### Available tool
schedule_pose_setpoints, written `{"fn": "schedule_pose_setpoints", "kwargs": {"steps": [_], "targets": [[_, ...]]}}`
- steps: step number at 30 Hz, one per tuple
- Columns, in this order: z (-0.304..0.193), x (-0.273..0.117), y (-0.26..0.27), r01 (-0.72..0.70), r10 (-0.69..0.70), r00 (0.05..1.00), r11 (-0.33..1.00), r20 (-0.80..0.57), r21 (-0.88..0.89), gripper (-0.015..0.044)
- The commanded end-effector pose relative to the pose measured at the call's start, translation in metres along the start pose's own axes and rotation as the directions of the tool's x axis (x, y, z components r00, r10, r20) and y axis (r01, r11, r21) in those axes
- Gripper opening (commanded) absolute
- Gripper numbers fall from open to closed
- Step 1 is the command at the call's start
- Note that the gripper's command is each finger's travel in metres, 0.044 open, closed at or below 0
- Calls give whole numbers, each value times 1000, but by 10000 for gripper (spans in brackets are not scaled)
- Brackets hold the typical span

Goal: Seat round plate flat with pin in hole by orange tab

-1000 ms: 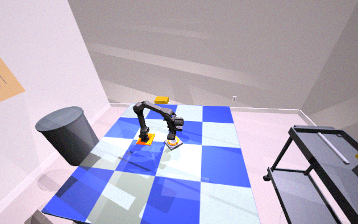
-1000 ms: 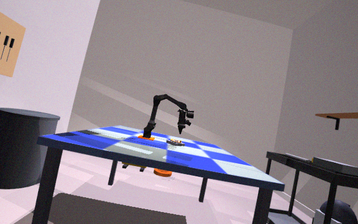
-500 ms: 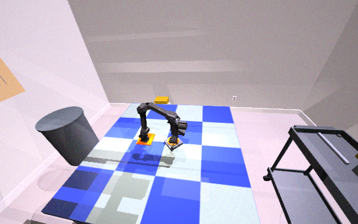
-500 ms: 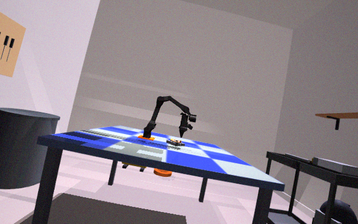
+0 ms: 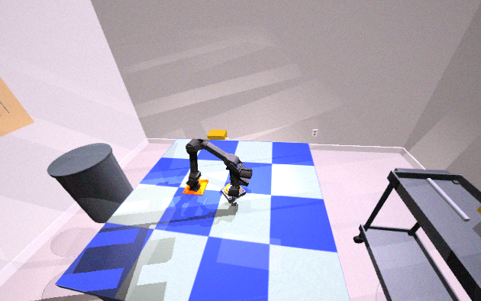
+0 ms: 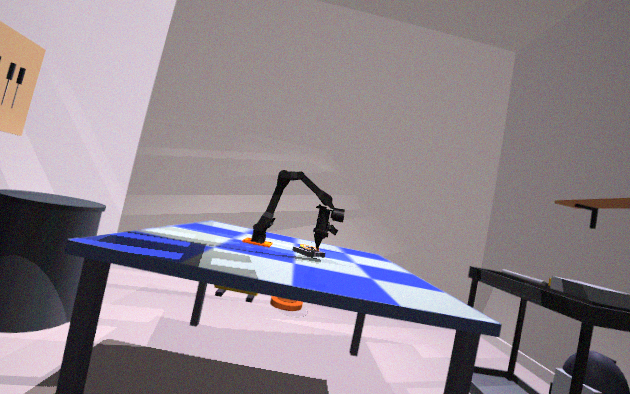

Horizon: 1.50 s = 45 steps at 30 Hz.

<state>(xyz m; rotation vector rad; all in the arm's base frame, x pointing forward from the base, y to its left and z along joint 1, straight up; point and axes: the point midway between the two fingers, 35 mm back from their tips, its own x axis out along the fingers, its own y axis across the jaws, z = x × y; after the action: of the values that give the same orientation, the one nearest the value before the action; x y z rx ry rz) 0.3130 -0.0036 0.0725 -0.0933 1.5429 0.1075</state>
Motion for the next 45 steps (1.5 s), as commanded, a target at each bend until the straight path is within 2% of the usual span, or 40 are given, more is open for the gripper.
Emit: {"fn": "schedule_pose_setpoints", "kwargs": {"steps": [1,45], "targets": [[5,2,3,4,-4,1000,1000,-1,4,0],[18,1,41,0,0,1000,1000,0,4,0]]}}
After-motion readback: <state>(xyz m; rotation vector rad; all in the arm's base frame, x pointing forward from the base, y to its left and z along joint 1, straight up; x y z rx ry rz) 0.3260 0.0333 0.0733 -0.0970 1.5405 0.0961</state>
